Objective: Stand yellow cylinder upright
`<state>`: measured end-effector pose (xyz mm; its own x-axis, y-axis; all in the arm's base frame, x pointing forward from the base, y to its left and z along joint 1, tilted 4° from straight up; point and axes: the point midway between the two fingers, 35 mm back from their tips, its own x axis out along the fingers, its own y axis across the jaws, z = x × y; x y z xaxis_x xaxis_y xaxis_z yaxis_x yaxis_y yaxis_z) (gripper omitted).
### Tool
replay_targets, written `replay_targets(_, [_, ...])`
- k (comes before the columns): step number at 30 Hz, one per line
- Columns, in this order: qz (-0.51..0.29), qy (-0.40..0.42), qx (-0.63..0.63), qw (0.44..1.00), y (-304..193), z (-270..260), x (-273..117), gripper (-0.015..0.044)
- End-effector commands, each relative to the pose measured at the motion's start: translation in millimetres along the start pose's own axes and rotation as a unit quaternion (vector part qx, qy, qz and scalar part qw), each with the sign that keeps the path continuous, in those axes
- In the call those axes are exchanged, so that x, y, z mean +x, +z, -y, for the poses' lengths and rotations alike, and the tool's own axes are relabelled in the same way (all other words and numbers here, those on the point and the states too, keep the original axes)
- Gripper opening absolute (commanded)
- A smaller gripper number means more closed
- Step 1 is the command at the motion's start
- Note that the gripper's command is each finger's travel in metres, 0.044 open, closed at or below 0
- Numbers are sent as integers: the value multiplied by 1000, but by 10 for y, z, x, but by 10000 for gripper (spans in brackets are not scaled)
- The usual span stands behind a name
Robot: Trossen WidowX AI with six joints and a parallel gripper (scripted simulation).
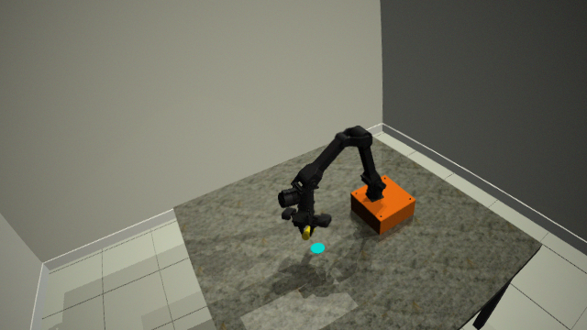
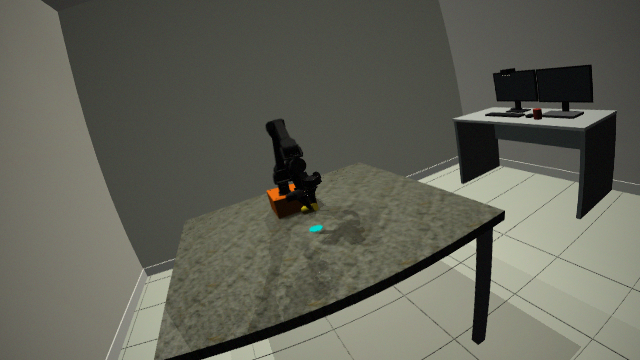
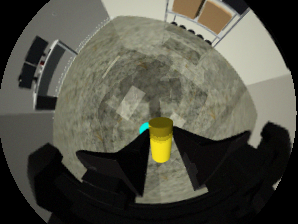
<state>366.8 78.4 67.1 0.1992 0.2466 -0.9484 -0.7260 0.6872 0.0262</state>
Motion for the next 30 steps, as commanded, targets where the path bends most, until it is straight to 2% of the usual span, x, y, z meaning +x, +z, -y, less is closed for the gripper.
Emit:
replay_targets(1, [12, 2, 8, 1000, 3, 17, 38, 105])
replay_targets(30, [116, -2, 42, 992, 97, 206, 246, 105])
